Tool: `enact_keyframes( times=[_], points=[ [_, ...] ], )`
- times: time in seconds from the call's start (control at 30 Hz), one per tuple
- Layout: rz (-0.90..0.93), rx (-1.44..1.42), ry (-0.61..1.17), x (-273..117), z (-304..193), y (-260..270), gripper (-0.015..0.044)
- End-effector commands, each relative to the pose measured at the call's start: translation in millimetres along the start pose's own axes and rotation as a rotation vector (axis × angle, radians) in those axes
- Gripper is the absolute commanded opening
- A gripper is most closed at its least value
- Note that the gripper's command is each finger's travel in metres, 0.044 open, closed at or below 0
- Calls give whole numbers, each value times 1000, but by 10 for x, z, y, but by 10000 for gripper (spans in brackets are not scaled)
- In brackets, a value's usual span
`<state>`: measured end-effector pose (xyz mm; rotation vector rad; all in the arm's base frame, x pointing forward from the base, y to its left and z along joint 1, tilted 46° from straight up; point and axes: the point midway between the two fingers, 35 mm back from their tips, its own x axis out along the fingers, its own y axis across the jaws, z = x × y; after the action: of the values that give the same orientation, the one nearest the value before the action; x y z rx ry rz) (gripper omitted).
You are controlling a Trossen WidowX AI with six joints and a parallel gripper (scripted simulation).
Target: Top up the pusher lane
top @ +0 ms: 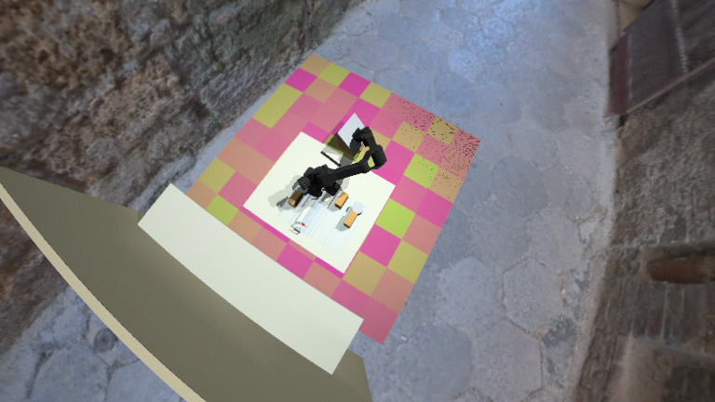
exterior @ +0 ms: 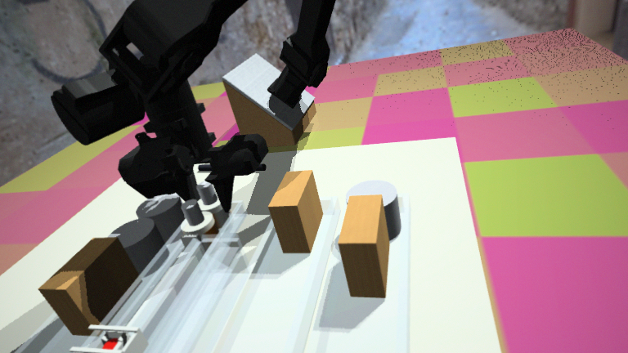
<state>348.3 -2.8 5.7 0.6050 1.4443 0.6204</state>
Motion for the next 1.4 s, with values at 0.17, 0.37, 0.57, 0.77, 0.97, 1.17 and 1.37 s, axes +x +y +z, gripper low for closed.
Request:
enact_keyframes(
  times=[0.17, 0.37, 0.57, 0.77, 0.97, 1.17, 1.37],
  points=[
    [10, -12, -7, 36, 29, 33, 0],
    [10, -12, -7, 44, 29, 34, 0],
    [10, -12, -7, 45, 18, 33, 0],
    [10, -12, -7, 45, 8, 33, 0],
    [10, -12, -7, 45, -2, 33, 0],
    [10, -12, -7, 45, -13, 33, 0],
    [10, -12, -7, 45, -23, 32, 0]
  ],
)
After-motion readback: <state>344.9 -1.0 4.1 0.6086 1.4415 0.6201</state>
